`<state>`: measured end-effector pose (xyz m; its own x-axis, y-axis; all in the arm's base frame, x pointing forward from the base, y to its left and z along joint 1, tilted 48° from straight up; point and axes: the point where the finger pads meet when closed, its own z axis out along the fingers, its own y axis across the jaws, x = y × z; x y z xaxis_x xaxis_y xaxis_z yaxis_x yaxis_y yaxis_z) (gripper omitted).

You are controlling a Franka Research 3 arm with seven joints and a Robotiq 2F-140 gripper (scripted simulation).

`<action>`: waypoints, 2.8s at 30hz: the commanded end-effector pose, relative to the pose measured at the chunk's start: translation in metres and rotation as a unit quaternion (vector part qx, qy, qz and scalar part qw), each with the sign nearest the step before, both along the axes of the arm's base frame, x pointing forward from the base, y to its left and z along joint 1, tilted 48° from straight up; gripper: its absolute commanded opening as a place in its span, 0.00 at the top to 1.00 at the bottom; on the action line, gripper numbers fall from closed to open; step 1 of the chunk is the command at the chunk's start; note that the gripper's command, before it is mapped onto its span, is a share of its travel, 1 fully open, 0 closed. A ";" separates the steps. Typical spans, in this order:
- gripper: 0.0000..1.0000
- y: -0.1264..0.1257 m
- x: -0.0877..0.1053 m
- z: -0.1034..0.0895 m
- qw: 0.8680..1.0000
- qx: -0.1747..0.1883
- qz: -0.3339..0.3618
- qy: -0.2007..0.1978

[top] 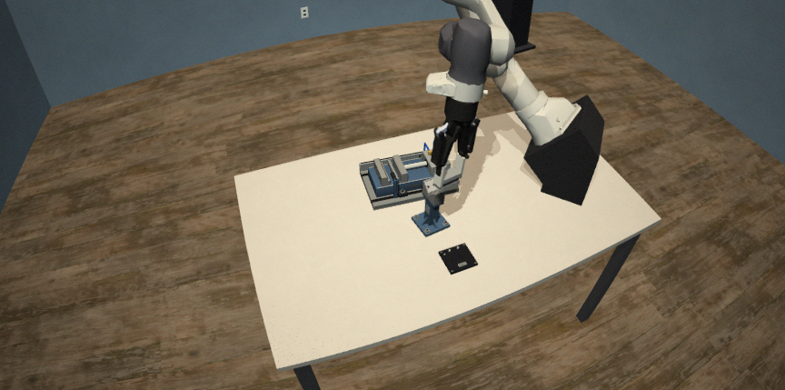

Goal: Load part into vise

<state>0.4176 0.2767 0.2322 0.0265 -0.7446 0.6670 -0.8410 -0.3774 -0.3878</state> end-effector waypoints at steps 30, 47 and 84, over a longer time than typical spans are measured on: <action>1.00 -0.014 -0.011 0.083 0.969 -0.128 0.182 0.104; 1.00 -0.025 -0.016 0.109 0.934 -0.185 0.260 0.159; 1.00 -0.055 -0.020 0.127 0.814 -0.298 0.411 0.283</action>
<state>0.3978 0.2238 0.3574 0.7446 0.0075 0.6674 -0.3006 -0.8890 0.3454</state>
